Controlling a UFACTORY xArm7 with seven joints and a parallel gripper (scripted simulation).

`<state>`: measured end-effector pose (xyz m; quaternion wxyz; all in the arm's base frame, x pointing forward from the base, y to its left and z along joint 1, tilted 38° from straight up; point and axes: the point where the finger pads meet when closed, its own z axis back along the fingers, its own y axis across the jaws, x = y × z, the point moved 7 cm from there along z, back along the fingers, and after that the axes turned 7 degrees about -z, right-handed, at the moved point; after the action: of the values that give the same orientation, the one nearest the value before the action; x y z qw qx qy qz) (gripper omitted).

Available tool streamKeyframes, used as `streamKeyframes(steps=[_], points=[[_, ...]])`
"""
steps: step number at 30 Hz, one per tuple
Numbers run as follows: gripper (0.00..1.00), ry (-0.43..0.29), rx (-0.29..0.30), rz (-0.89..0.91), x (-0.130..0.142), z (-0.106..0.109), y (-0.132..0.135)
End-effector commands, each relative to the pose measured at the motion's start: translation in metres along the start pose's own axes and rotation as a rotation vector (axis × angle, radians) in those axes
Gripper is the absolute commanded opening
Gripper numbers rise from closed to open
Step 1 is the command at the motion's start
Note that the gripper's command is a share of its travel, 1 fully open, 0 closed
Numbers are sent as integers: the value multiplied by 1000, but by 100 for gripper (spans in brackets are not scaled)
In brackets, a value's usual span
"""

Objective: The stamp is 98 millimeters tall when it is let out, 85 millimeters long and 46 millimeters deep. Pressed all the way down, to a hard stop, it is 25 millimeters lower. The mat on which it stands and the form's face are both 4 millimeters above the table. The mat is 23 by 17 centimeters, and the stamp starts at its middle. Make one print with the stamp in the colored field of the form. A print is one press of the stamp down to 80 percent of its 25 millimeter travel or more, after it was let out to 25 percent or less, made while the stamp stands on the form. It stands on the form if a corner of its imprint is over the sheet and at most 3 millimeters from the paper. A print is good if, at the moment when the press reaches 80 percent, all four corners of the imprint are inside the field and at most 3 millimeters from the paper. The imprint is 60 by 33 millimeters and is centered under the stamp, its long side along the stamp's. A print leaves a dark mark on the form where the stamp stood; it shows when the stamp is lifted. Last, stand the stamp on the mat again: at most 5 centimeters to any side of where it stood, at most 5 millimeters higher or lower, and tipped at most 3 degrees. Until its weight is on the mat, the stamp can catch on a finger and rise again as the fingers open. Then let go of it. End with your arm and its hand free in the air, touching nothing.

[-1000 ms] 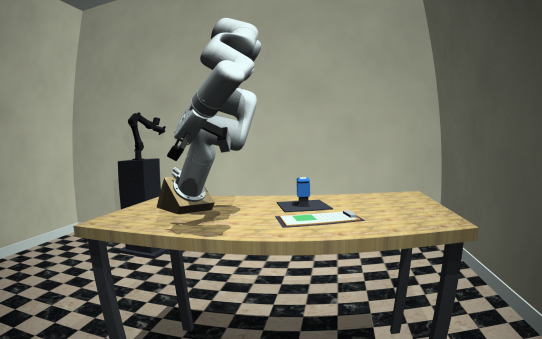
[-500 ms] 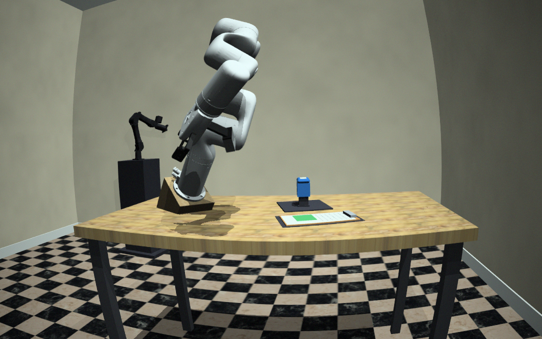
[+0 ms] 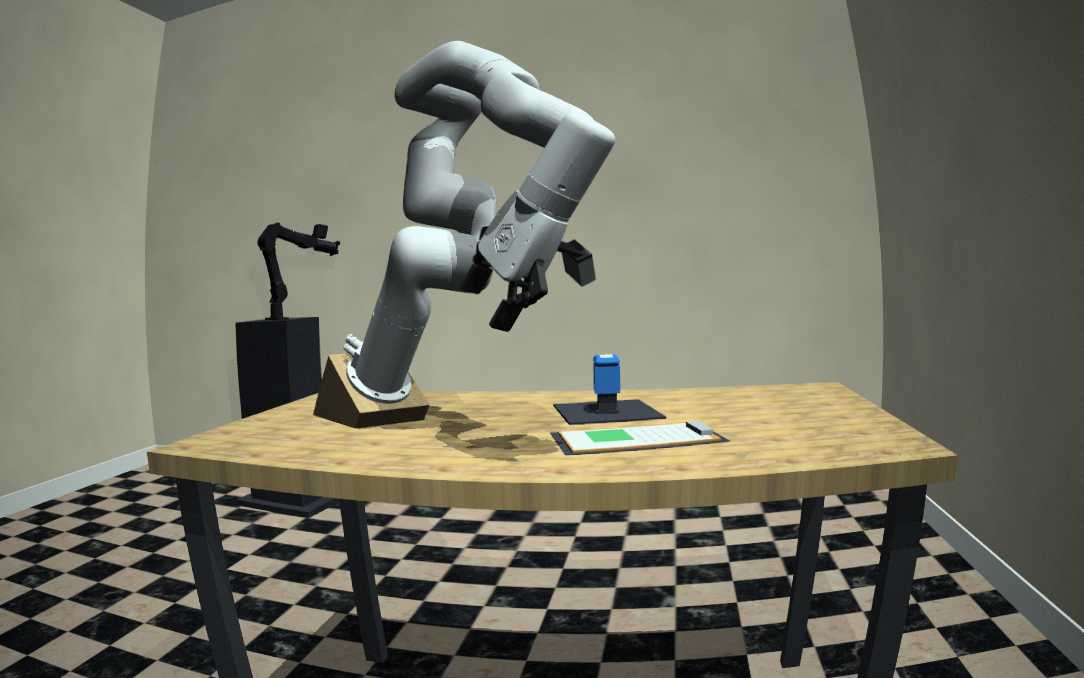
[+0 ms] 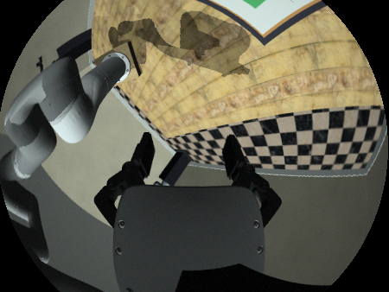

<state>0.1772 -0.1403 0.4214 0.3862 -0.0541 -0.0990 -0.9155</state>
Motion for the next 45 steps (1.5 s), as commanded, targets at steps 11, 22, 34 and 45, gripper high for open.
streamKeyframes(steps=[11,22,34,45], points=[[100,35,224,273,-151,34,-41],[100,35,224,273,-151,34,-41],[100,54,334,428,-219,34,-90],[100,66,426,565,-272,21,-142]])
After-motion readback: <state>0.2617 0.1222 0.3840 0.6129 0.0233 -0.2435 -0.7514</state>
